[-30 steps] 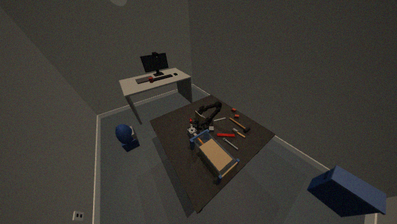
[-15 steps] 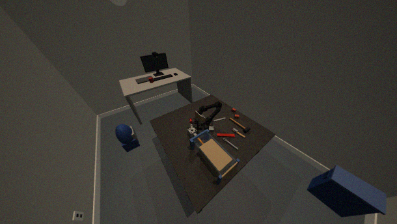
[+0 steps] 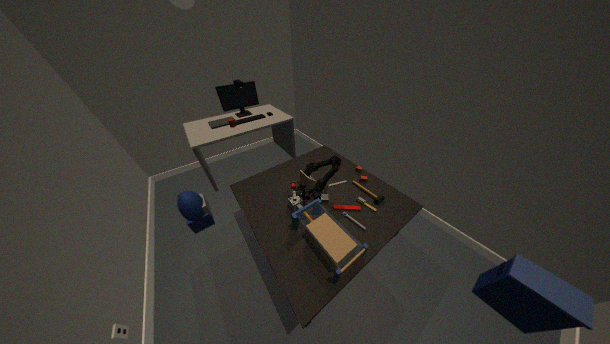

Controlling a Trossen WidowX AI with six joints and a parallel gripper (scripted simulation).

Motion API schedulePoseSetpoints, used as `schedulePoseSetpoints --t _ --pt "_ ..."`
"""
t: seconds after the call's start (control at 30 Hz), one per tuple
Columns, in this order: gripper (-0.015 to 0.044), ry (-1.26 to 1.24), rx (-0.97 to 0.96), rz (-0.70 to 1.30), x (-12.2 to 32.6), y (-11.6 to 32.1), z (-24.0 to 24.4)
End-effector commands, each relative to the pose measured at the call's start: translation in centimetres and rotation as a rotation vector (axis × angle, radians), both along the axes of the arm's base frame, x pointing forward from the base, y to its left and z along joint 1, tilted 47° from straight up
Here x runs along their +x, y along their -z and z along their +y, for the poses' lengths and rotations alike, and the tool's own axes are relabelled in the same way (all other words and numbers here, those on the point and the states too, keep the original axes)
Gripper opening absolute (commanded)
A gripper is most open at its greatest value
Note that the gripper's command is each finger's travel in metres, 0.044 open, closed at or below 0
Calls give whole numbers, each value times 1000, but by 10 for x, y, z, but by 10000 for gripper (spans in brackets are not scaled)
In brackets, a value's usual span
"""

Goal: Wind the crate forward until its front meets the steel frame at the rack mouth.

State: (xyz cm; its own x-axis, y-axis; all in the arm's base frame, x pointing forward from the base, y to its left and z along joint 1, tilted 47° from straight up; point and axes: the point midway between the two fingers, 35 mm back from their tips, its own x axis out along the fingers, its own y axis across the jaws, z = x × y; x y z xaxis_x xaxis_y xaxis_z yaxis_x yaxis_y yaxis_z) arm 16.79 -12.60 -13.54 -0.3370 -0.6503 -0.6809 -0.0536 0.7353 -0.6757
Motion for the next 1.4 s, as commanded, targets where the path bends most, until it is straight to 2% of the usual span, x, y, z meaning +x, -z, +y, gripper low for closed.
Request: schedulePoseSetpoints --t 0.0,1.37 --pt "240 -3 -7 2 0 -1 -1" --pt "240 0 0 0 1 3 2"
